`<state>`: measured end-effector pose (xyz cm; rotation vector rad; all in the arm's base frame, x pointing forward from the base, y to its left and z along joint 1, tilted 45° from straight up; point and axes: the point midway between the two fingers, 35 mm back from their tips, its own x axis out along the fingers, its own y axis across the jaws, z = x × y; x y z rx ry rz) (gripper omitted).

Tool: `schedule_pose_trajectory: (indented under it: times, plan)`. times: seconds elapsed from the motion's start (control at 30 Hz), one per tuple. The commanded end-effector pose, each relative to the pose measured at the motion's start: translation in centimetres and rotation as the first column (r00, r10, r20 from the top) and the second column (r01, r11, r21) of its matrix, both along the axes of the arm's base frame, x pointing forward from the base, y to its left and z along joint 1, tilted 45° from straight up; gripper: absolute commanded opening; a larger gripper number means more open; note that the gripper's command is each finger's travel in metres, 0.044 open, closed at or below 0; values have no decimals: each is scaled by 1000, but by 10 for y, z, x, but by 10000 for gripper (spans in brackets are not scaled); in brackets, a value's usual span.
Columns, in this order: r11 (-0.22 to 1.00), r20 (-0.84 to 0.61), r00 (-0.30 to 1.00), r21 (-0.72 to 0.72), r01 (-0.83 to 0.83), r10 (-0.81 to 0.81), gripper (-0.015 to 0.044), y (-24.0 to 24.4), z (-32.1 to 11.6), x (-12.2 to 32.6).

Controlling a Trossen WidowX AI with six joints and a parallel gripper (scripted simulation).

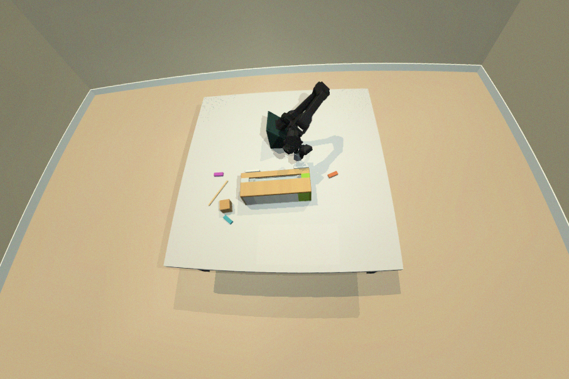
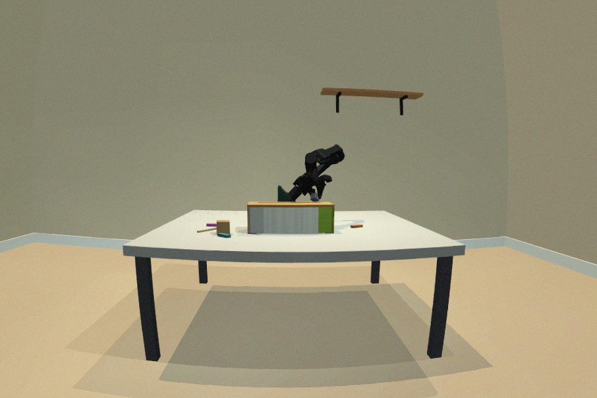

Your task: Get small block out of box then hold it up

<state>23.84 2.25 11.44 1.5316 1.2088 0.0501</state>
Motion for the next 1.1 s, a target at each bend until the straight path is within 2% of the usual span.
schedule_pose_trajectory:
  times: [0.0,0.27,0.53,0.8,1.07]
  plan:
    - [992,-102,991,80,98,-90,0,-3,6,1]
    - [934,-331,918,203,294,-217,0,-6,11,-2]
    - [826,-557,781,273,493,-282,0,-8,17,-5]
    - [682,-754,595,281,676,-279,0,-11,22,-8]
    - [515,-902,378,228,826,-208,0,-14,28,-11]
